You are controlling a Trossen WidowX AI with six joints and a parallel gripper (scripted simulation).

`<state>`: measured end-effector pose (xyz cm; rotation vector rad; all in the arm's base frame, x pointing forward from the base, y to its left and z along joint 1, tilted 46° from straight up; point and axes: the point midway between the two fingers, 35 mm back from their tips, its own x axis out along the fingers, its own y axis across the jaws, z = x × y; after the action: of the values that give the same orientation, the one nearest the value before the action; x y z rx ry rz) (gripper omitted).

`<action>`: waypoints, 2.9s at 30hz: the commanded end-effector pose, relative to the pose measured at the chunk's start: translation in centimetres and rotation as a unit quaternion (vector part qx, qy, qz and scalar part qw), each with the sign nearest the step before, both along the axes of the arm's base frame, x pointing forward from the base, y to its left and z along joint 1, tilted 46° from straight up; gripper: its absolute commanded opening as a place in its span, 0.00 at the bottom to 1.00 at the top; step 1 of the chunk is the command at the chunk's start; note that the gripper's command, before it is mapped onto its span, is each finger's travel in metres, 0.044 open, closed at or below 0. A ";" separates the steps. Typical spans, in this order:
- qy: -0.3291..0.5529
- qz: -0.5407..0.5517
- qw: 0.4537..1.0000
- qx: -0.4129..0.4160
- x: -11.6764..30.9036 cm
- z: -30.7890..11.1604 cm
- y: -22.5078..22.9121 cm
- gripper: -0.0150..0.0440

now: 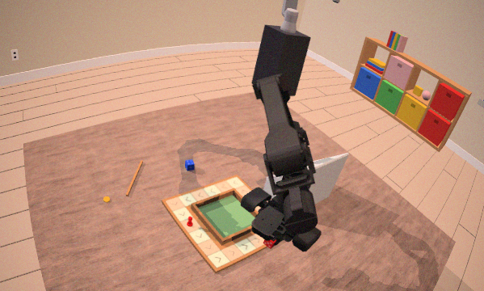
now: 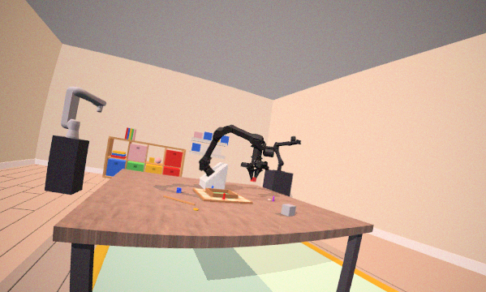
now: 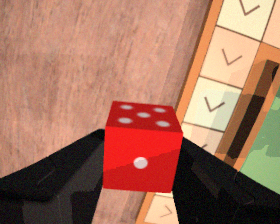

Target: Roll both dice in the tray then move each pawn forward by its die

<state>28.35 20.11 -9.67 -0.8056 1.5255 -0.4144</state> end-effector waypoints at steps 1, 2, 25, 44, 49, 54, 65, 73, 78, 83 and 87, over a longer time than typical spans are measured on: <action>0.029 0.037 0.999 0.001 0.4 1.2 -0.8 0.25; 0.040 0.047 0.998 0.000 0.5 1.4 -1.1 0.25; 0.256 0.270 0.928 -0.017 1.0 6.5 -8.3 0.25; 0.417 0.430 0.800 -0.035 -0.7 9.7 -14.6 0.25; 0.451 0.461 0.763 -0.040 -1.3 10.3 -16.0 0.25; 0.452 0.464 0.761 -0.029 -1.4 10.2 -16.1 0.25; 0.409 0.505 0.747 0.139 -2.3 9.1 -16.8 0.25; 0.341 0.551 0.724 0.237 -2.5 8.8 -16.9 0.25; 0.285 0.585 0.705 0.282 -2.6 8.6 -17.0 0.25; 0.255 0.603 0.695 0.298 -2.5 8.8 -17.0 0.25; 0.255 0.603 0.695 0.298 -1.3 12.5 -16.3 0.25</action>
<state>25.80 3.11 0.19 -1.2172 1.1804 1.3380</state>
